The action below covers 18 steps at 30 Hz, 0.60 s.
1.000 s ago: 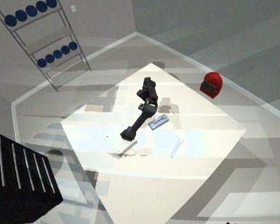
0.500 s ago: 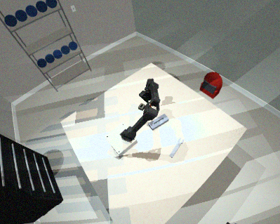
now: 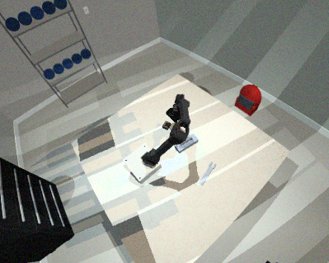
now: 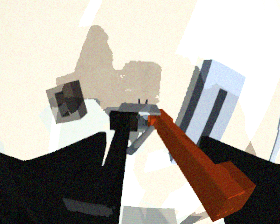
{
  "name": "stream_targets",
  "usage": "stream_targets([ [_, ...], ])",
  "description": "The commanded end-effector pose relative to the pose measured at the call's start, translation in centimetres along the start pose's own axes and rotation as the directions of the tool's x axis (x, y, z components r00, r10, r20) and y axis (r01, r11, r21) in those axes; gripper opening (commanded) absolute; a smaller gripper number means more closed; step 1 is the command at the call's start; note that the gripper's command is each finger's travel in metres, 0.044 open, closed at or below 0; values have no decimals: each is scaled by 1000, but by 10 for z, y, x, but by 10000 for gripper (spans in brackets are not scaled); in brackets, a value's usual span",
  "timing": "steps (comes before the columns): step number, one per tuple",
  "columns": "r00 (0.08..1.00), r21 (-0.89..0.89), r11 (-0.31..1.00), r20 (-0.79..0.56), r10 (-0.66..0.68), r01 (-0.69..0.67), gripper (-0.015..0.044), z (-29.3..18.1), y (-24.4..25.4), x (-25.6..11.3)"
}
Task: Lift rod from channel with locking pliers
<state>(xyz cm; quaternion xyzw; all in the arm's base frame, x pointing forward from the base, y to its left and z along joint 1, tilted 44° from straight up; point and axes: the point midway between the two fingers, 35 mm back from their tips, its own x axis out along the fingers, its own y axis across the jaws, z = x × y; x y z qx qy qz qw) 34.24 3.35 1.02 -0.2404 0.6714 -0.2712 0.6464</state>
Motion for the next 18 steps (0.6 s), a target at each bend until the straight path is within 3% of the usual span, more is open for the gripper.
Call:
stream_targets([
  [1, 1000, 21, 1000, 6, -3, 3, 321, 0, -8, -1],
  [18, 1000, 81, 997, 5, -7, 7, 321, -5, -37, 0],
])
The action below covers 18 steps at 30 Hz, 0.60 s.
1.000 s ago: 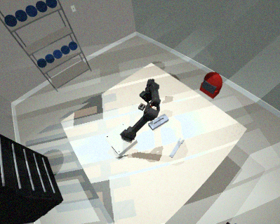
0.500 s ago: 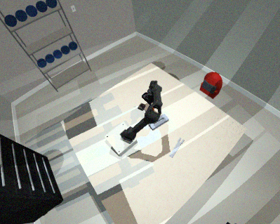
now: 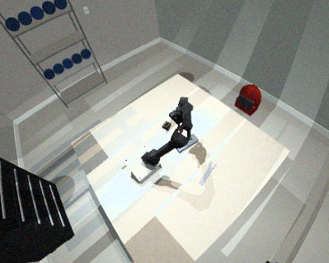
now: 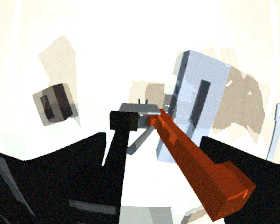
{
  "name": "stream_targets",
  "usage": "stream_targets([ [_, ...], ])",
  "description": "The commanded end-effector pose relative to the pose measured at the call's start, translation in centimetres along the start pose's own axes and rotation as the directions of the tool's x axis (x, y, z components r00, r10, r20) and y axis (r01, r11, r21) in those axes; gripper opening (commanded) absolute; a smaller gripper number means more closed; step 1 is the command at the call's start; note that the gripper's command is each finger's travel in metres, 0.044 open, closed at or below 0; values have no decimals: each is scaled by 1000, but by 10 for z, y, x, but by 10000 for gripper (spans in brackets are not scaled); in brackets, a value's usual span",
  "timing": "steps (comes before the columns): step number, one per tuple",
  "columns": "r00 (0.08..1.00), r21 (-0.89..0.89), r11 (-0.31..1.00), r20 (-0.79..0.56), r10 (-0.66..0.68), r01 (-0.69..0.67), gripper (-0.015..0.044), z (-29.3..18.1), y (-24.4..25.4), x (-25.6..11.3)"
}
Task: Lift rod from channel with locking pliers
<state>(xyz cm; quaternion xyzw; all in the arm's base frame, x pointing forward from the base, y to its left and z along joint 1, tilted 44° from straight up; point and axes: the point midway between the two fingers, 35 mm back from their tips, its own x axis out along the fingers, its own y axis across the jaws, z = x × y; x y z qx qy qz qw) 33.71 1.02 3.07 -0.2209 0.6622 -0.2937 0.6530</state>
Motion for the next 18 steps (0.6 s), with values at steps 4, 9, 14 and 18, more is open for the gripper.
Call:
stream_targets([
  [4, 1000, 31, 999, 5, -5, 5, 321, -1, -13, 0],
  [9, 1000, 49, 999, 5, -7, 6, 321, -3, -21, 0],
  [14, 1000, 67, 998, 4, -9, 8, 321, -4, -30, 1],
  [18, 1000, 81, 997, 4, -10, 10, 321, -6, -36, 1],
])
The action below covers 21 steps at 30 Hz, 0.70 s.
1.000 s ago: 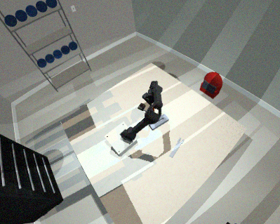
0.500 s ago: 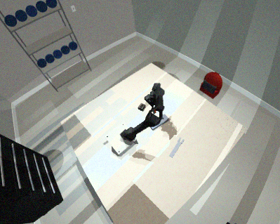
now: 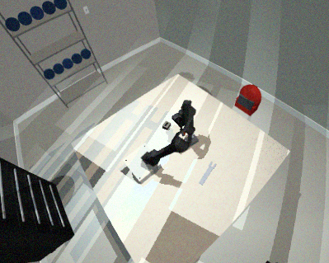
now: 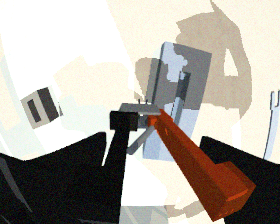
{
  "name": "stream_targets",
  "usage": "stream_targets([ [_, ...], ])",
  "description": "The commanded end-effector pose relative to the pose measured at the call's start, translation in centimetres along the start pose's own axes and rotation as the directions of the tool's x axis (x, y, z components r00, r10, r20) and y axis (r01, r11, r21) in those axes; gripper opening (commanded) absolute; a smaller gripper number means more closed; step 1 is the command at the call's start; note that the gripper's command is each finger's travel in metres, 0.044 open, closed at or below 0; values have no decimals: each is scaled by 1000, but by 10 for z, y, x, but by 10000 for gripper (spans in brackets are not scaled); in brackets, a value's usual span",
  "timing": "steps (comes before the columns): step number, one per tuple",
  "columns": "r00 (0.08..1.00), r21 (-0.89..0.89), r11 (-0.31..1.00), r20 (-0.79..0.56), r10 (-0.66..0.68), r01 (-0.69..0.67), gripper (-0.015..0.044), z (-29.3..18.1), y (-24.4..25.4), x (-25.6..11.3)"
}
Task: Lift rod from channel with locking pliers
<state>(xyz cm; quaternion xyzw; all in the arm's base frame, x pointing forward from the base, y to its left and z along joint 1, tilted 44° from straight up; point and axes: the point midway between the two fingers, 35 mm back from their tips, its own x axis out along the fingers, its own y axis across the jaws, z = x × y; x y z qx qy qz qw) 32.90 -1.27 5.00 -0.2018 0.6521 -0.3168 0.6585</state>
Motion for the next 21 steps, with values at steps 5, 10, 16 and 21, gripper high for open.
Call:
stream_targets([
  [5, 1000, 35, 999, 5, -6, 6, 321, -2, -14, 0],
  [10, 1000, 53, 999, 4, -9, 9, 321, -4, -23, 1],
  [16, 1000, 74, 997, 3, -12, 12, 321, -6, -32, 2],
  [21, 1000, 92, 996, 2, -15, 15, 321, -9, -40, 3],
])
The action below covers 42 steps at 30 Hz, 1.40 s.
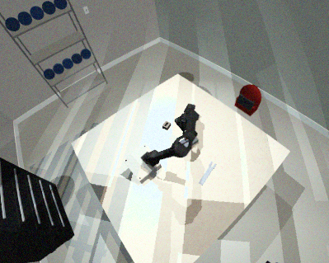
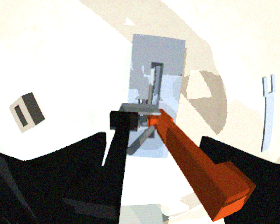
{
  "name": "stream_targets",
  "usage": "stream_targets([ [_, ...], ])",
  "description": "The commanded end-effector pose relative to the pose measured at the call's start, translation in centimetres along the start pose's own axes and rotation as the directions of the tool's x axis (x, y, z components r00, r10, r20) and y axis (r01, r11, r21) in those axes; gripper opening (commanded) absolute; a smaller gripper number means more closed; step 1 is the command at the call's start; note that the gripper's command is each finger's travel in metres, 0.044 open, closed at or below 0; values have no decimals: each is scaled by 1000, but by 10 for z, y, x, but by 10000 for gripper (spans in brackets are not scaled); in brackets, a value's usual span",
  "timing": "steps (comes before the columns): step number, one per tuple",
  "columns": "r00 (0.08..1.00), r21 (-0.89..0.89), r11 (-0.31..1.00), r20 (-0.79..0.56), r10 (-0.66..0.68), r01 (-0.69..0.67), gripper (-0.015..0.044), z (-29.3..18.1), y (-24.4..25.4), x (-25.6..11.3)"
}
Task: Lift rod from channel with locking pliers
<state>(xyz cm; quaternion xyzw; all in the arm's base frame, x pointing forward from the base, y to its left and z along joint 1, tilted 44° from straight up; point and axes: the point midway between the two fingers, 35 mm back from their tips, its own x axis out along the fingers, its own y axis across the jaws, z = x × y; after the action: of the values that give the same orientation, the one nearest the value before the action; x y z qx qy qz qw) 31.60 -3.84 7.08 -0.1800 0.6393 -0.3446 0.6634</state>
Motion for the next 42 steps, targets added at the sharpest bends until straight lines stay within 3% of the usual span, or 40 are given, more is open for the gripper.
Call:
stream_targets([
  [1, 1000, 21, 1000, 5, -5, 5, 321, -1, -7, 0],
  [42, 1000, 35, 999, 6, -7, 7, 321, -1, -13, 6],
])
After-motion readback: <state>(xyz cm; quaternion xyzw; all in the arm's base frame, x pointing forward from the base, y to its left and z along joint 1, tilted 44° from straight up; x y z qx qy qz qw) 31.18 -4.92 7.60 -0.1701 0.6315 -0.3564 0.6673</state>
